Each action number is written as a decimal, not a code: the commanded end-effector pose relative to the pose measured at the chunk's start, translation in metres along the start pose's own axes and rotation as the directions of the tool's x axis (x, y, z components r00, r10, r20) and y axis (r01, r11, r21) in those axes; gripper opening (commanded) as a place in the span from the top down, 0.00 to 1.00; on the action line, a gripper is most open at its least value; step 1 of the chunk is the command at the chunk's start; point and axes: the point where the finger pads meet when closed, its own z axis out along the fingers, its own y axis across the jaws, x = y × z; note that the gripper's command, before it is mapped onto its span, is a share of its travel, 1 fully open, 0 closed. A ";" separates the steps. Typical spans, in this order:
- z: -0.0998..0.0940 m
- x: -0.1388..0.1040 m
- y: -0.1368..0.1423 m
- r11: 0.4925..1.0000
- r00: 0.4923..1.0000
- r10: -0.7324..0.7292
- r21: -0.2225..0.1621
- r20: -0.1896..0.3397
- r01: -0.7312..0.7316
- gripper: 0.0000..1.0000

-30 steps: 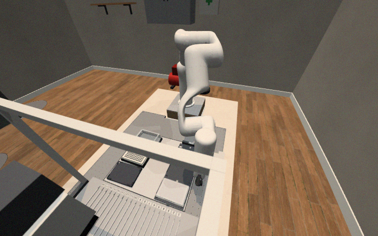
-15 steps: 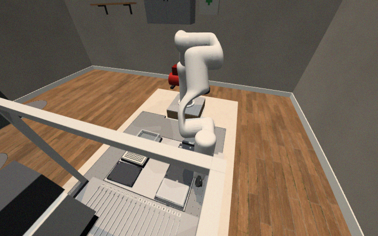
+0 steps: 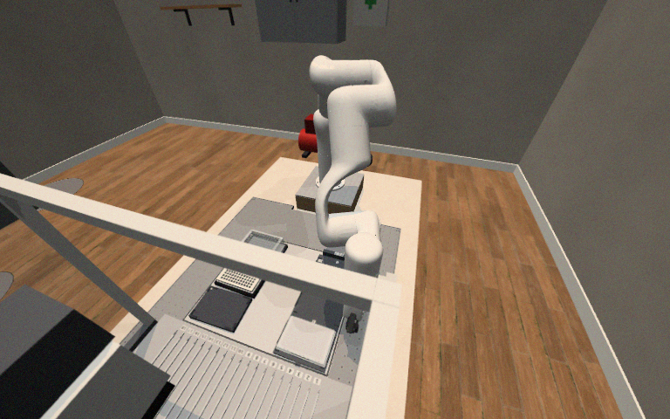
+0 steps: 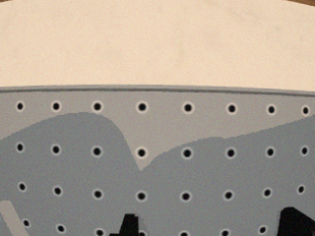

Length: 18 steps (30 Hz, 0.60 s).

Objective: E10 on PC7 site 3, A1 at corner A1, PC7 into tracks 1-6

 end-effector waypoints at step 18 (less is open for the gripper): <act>-0.002 -0.005 0.002 1.000 1.000 0.000 -0.004 -0.002 0.000 0.00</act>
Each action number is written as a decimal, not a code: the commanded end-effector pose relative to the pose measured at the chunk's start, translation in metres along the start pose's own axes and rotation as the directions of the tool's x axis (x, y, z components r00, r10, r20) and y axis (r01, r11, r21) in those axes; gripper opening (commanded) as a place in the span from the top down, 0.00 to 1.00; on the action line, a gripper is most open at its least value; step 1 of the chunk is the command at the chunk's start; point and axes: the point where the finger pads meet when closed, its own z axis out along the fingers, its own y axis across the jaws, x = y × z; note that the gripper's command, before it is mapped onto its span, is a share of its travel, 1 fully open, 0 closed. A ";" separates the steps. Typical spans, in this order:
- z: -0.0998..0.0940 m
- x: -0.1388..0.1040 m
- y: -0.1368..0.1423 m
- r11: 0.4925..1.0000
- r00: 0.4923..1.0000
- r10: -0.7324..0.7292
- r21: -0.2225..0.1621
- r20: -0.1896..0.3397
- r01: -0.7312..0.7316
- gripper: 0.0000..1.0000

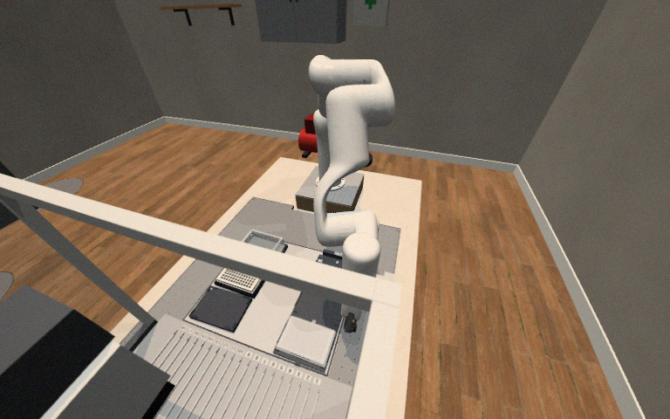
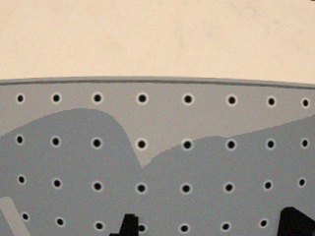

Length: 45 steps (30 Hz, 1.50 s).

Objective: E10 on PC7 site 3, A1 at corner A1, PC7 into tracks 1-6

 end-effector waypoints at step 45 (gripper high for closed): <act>-0.002 -0.016 0.001 1.000 1.000 0.000 -0.004 -0.002 0.000 0.00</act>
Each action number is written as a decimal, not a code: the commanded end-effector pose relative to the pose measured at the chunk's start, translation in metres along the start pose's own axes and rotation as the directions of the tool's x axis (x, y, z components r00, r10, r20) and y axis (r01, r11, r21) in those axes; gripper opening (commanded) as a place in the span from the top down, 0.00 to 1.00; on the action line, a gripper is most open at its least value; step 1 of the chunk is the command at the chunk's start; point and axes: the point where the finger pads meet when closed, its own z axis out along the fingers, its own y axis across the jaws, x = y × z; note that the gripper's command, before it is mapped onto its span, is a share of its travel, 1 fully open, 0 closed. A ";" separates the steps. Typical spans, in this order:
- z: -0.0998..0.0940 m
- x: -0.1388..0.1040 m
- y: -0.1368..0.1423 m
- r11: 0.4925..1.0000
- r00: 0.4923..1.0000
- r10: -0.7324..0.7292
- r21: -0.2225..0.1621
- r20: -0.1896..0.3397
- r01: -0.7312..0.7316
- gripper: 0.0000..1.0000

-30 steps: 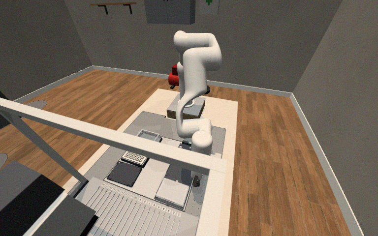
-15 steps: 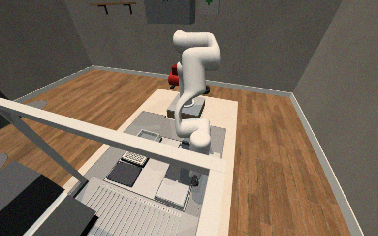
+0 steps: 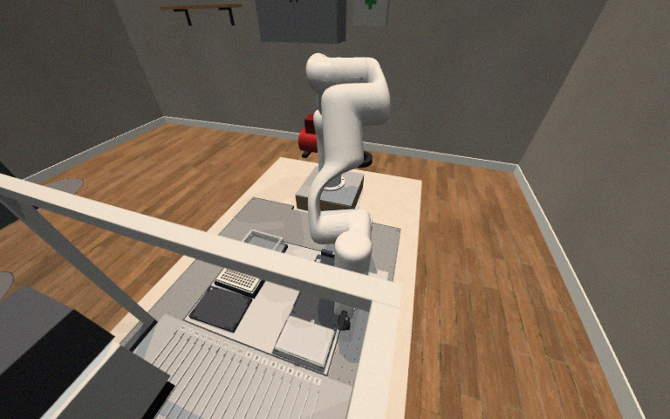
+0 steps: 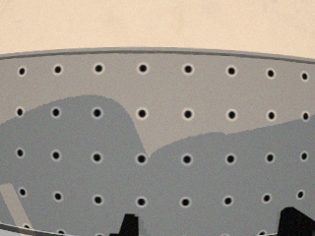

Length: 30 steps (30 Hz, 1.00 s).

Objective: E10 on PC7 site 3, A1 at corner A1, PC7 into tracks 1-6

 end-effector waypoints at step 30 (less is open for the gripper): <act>-0.002 0.013 0.001 1.000 1.000 0.000 -0.004 -0.002 0.000 0.00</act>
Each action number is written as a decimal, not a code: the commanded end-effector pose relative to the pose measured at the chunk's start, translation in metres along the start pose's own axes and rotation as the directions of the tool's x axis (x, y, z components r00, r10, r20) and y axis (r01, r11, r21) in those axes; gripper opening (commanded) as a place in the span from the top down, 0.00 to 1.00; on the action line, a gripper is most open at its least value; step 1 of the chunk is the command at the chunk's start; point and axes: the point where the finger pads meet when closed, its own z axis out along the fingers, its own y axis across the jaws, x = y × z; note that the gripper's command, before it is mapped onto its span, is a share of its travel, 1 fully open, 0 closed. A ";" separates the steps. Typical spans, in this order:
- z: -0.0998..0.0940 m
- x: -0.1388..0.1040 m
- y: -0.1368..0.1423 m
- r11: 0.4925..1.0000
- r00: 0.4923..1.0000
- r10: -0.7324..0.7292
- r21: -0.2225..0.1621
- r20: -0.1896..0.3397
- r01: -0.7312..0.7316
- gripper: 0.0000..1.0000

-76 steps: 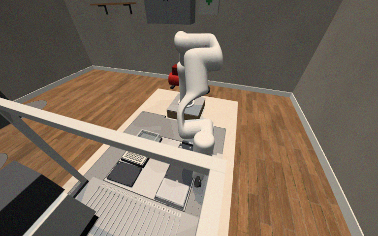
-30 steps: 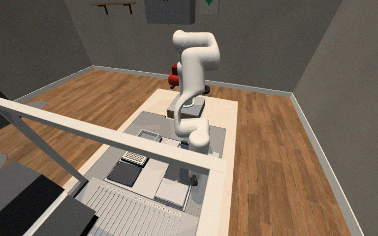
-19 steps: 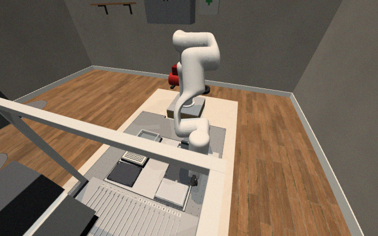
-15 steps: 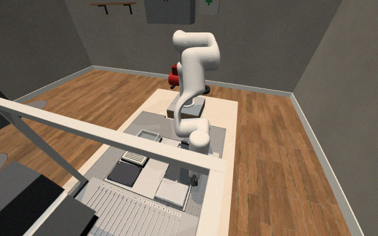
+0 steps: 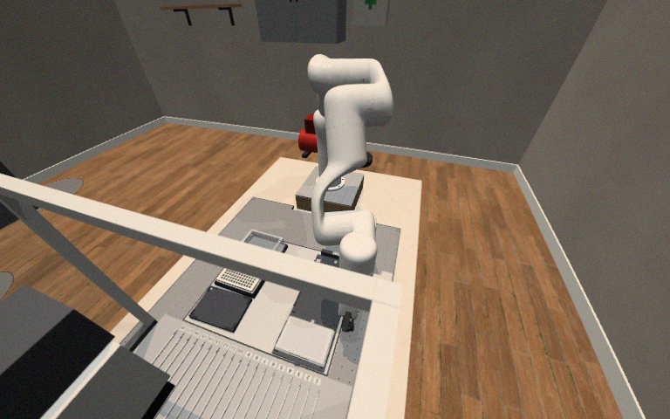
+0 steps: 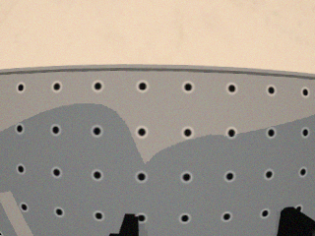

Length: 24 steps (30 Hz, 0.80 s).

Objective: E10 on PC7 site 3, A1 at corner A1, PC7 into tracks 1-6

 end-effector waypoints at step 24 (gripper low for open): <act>-0.002 0.012 0.001 1.000 1.000 0.000 -0.004 -0.002 0.000 0.00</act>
